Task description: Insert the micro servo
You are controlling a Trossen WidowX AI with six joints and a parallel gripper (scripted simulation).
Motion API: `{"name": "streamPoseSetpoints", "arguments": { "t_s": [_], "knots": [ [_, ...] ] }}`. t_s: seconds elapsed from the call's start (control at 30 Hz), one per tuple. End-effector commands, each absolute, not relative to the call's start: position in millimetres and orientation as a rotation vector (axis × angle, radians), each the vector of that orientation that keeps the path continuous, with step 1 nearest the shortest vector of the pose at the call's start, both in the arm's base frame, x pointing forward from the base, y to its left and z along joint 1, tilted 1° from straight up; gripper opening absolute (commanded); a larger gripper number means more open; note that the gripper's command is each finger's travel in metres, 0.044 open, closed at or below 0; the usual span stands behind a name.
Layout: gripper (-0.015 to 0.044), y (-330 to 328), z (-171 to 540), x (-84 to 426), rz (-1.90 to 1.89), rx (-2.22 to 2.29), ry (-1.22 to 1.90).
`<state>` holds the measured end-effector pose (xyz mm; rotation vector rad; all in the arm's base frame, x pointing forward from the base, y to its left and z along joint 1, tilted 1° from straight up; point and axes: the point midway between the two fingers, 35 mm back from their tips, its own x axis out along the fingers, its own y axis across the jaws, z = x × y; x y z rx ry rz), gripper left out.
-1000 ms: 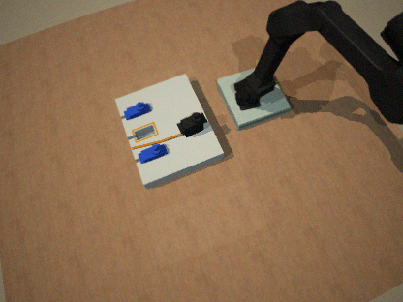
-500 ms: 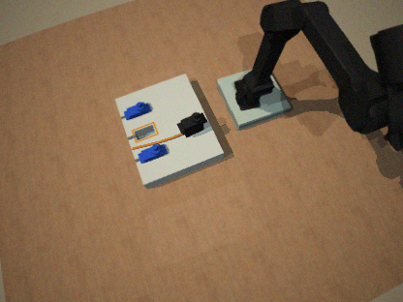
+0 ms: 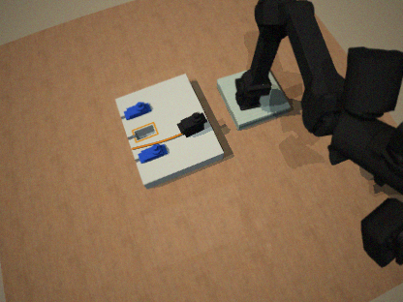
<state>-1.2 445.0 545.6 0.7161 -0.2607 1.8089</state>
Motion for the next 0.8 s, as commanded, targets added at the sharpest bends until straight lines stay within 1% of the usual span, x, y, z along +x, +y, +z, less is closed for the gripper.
{"name": "streamPoseSetpoints", "arguments": {
  "t_s": [0.0, 0.37, 0.77],
  "knots": [
    [0.044, 455.7, 521.2, 30.0, 1.724, 0.621, -0.187],
    [0.044, 460.4, 451.8, 117.6, 1.487, 0.393, 0.031],
    [0.044, 423.9, 369.4, 206.3, 1.21, 0.194, 0.29]
  ]
}}
